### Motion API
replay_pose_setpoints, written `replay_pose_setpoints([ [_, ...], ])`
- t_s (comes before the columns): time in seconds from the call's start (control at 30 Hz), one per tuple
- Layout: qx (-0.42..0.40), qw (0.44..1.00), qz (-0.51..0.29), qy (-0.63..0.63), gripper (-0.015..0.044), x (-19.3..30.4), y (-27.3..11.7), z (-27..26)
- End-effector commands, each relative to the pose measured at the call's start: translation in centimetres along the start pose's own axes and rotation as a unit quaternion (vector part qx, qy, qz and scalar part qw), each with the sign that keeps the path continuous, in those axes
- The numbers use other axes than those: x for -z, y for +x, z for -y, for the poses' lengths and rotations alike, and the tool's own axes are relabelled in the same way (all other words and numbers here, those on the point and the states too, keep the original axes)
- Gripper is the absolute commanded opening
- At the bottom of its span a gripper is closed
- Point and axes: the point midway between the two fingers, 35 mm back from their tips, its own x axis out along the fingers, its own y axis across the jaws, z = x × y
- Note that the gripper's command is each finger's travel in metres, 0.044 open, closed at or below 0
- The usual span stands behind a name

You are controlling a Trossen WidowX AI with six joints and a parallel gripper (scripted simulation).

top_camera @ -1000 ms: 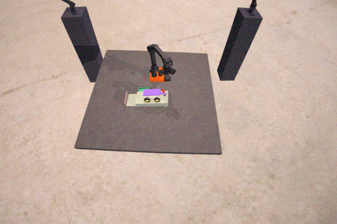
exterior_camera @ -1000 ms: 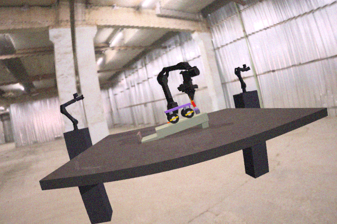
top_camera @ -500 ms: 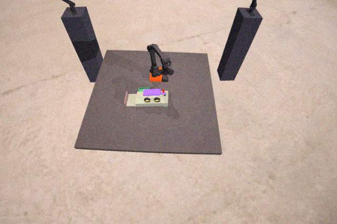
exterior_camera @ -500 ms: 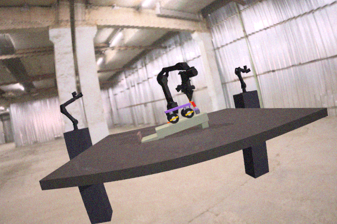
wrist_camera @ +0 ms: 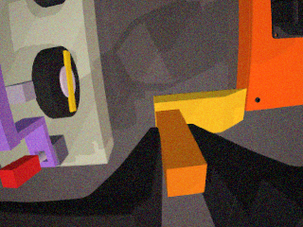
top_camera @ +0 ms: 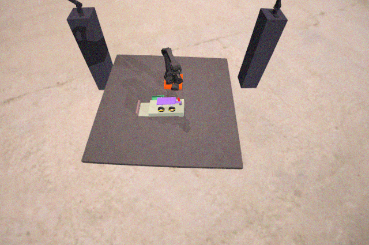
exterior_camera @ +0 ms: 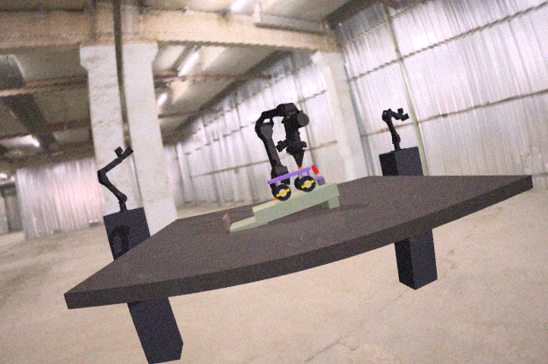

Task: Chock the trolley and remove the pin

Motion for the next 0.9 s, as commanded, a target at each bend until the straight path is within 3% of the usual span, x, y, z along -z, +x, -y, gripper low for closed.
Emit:
replay_pose_setpoints([
  [0.0, -0.001, 1.0, -0.002, -0.001, 0.0, -1.4, 0.1, -0.3],
  [0.87, -0.002, 1.0, 0.002, -0.001, 0.0, -9.4, 0.6, -2.2],
])
